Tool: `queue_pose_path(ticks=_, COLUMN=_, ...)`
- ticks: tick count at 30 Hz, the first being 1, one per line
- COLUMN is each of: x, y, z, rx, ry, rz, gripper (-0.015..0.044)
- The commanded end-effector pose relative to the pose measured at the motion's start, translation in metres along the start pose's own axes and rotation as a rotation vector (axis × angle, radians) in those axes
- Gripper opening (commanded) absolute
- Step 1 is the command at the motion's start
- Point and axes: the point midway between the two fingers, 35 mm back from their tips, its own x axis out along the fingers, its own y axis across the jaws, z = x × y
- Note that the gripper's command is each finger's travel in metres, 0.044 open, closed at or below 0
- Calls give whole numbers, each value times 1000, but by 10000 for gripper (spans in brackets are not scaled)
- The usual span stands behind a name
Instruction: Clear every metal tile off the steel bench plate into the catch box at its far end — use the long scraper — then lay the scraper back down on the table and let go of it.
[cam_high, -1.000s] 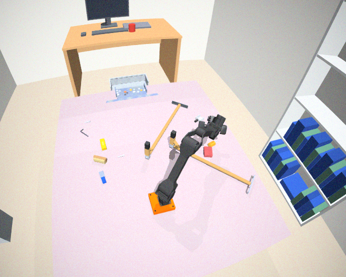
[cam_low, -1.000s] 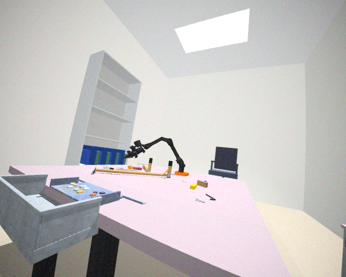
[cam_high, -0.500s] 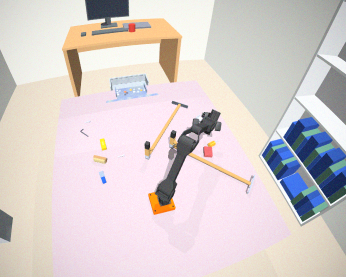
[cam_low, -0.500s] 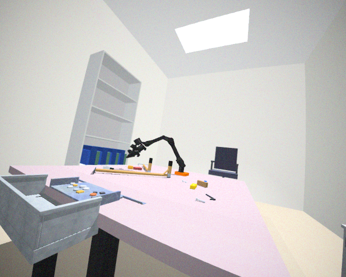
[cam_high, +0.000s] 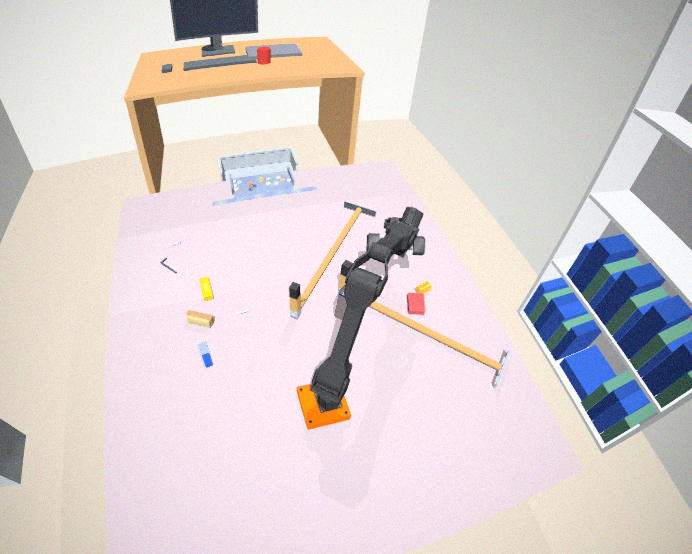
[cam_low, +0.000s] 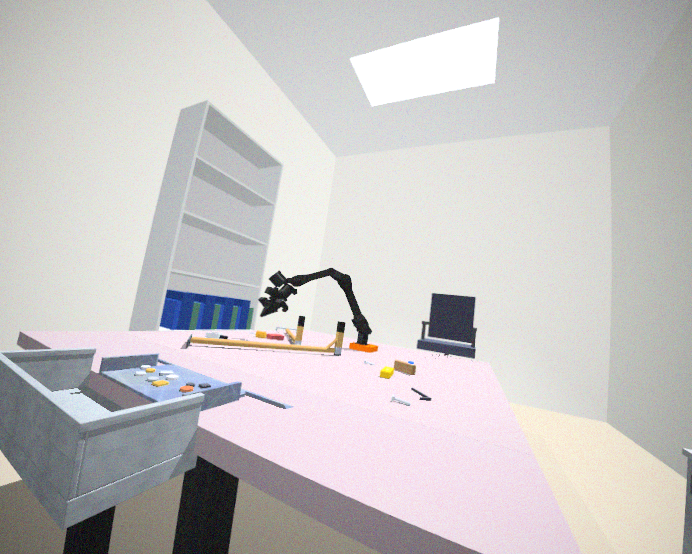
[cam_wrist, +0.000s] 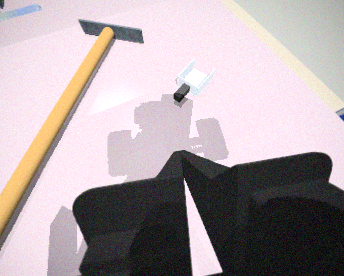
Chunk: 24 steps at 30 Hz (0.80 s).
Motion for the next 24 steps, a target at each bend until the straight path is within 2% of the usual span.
queue_pose_path(ticks=1, x=-4, y=16, z=1, rx=-28, ry=41, rz=11, gripper=0)
queue_pose_path(ticks=24, x=-42, y=109, z=-12, rx=-188, ry=309, rz=105, gripper=0)
